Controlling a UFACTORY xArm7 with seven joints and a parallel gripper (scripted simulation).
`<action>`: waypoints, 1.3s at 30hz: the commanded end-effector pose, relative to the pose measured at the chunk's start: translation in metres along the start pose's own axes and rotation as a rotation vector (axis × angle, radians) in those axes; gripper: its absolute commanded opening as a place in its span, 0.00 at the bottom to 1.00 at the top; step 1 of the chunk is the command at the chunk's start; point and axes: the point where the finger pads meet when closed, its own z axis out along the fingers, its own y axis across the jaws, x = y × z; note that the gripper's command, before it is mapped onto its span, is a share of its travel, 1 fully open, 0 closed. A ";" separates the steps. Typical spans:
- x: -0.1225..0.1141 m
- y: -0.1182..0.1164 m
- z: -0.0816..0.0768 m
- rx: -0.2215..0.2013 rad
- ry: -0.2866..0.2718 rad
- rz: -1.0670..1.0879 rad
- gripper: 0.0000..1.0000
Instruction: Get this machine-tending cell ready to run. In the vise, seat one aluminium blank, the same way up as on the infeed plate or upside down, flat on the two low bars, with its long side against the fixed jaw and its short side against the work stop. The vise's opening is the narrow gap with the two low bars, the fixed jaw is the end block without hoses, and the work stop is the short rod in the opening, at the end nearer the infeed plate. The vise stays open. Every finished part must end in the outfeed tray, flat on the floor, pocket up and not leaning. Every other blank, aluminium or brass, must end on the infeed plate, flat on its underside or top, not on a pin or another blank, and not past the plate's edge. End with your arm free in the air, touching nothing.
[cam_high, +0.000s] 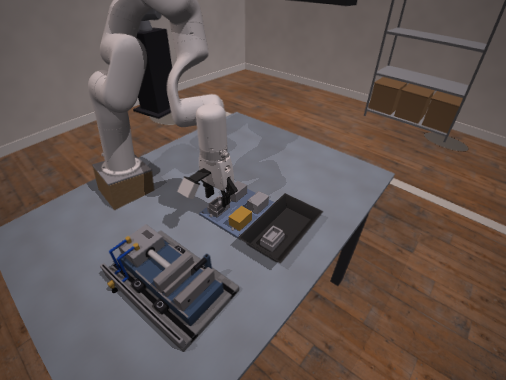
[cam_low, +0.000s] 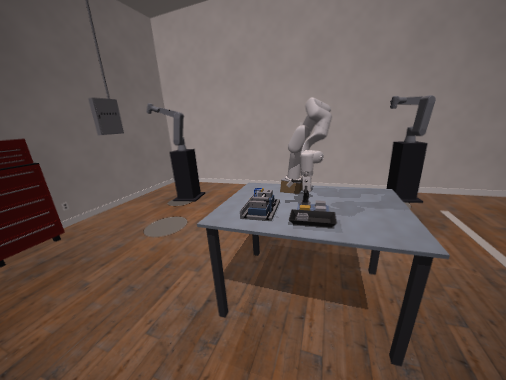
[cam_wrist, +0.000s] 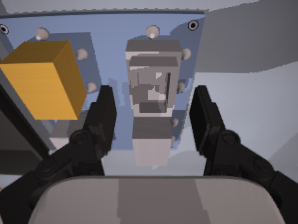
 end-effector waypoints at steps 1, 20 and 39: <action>0.000 -0.001 -0.001 0.002 -0.001 0.001 0.69; 0.000 -0.001 -0.001 0.002 -0.001 0.001 0.69; 0.000 -0.001 0.003 0.003 -0.001 0.001 0.69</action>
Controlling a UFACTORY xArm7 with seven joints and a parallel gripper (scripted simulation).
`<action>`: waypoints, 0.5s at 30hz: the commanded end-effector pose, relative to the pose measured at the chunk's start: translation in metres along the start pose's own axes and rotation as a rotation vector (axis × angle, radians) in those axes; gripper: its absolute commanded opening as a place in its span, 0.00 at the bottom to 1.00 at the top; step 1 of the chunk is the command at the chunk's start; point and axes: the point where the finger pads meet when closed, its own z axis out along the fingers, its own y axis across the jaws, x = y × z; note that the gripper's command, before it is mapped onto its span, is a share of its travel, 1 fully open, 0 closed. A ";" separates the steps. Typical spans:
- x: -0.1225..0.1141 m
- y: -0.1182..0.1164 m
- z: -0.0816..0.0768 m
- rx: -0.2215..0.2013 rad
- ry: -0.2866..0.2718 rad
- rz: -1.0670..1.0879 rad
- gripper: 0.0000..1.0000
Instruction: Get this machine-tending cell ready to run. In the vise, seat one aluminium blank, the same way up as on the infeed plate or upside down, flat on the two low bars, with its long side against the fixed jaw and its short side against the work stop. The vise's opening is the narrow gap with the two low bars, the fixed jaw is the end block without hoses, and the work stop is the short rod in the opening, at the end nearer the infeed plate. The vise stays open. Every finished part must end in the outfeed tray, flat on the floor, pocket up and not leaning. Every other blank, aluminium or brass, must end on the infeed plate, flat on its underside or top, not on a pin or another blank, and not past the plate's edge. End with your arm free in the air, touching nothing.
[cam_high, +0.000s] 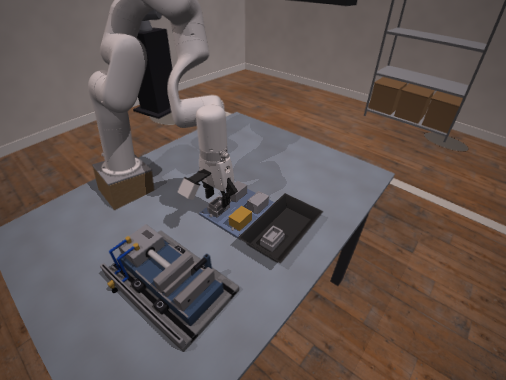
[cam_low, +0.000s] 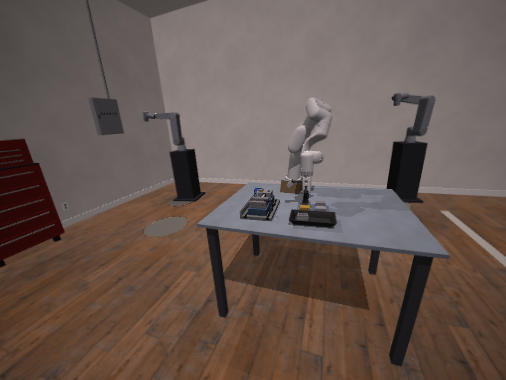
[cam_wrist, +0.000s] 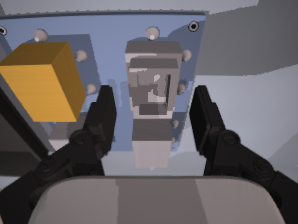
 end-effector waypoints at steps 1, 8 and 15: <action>0.000 -0.001 0.001 0.002 -0.001 0.000 0.69; 0.000 -0.001 0.004 0.002 -0.001 0.001 0.69; 0.000 -0.001 0.006 0.002 -0.001 0.000 0.69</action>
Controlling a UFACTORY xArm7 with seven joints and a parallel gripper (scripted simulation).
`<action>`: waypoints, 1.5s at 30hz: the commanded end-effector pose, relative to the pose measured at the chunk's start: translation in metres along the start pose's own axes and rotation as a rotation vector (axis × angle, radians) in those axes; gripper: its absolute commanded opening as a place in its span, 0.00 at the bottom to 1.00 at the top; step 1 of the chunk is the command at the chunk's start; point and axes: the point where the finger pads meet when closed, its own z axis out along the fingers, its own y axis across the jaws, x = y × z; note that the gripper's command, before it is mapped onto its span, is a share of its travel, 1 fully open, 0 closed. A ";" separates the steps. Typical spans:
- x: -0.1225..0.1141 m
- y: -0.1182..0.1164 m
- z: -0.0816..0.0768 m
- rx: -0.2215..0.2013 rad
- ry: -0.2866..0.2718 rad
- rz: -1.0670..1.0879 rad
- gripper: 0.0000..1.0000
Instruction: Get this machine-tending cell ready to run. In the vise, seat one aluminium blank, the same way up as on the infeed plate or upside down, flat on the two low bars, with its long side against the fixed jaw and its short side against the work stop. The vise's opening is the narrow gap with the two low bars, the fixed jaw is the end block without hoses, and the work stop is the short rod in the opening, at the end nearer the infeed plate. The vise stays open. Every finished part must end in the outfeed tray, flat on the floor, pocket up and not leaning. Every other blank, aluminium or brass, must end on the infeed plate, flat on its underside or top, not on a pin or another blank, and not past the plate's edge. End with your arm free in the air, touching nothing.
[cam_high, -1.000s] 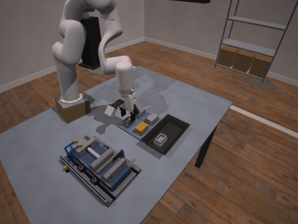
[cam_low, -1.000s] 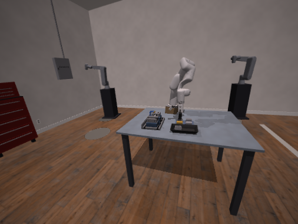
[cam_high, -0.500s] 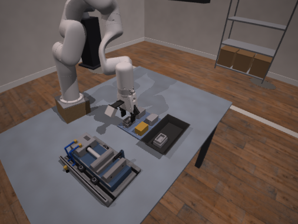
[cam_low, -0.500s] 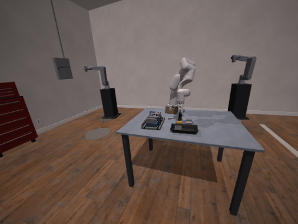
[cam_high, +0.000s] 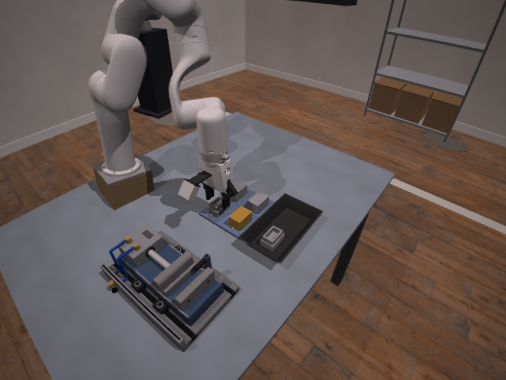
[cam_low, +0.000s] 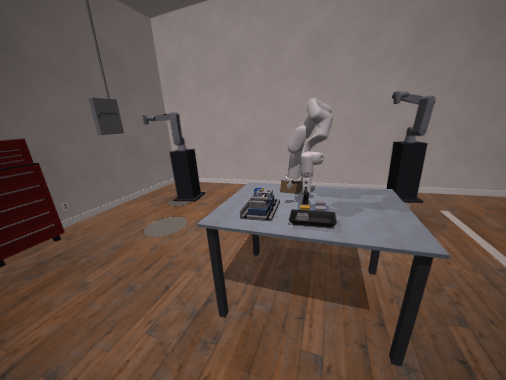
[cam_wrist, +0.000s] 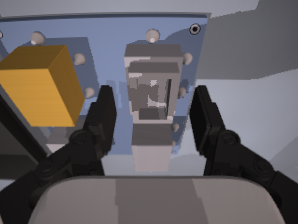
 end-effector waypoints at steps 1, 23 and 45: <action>0.000 -0.001 0.001 0.003 -0.001 0.000 0.69; 0.000 -0.001 0.006 0.003 -0.001 0.000 0.69; 0.000 -0.001 0.006 0.003 -0.001 0.000 0.00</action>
